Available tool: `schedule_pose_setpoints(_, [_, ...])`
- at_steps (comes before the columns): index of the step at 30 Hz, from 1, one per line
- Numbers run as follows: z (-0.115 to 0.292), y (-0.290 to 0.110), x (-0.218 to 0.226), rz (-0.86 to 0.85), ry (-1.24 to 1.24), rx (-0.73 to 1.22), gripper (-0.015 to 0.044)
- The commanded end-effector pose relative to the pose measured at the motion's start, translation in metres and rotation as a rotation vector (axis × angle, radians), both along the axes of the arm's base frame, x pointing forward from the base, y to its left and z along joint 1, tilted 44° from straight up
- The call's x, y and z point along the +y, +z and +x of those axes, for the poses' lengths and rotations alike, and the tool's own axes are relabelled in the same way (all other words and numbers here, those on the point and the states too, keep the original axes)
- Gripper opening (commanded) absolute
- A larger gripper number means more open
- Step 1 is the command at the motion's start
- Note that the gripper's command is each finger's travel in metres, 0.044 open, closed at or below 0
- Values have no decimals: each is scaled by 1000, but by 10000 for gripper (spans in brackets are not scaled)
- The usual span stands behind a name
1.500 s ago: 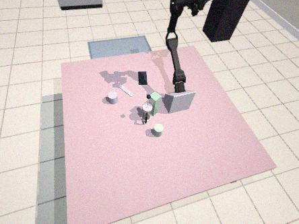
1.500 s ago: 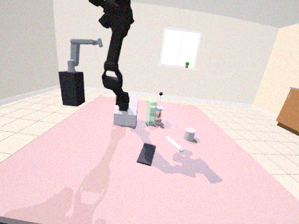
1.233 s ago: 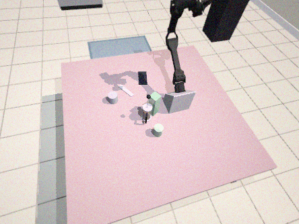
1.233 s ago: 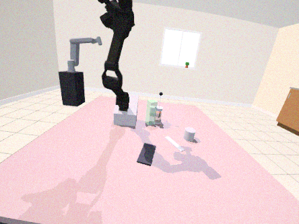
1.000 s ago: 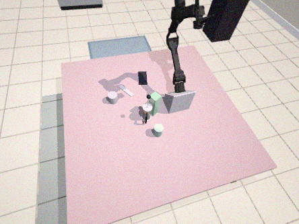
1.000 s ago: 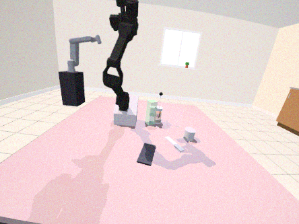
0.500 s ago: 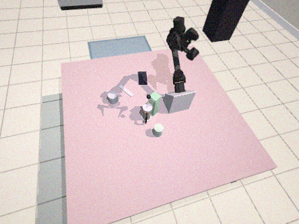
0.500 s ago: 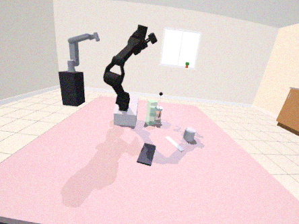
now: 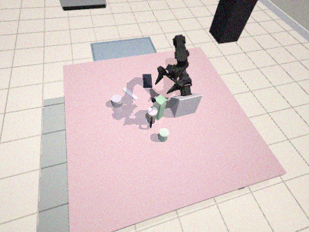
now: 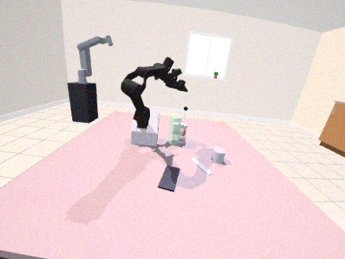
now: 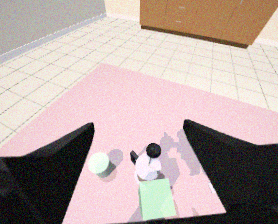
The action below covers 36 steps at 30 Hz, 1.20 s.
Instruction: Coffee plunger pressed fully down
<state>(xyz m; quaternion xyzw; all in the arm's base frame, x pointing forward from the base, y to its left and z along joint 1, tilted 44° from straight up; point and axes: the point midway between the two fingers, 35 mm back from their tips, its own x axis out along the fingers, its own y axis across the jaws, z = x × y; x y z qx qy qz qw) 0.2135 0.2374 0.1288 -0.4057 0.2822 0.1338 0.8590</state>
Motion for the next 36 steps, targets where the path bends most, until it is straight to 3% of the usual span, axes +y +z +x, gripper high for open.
schedule_pose_setpoints(1, [5,-11,-39,-17,-185,-113,440])
schedule_pose_setpoints(12, [4,-54,-81,-18,-190,-117,440])
schedule_pose_setpoints(36, [29,-70,-86,-17,-190,-113,440])
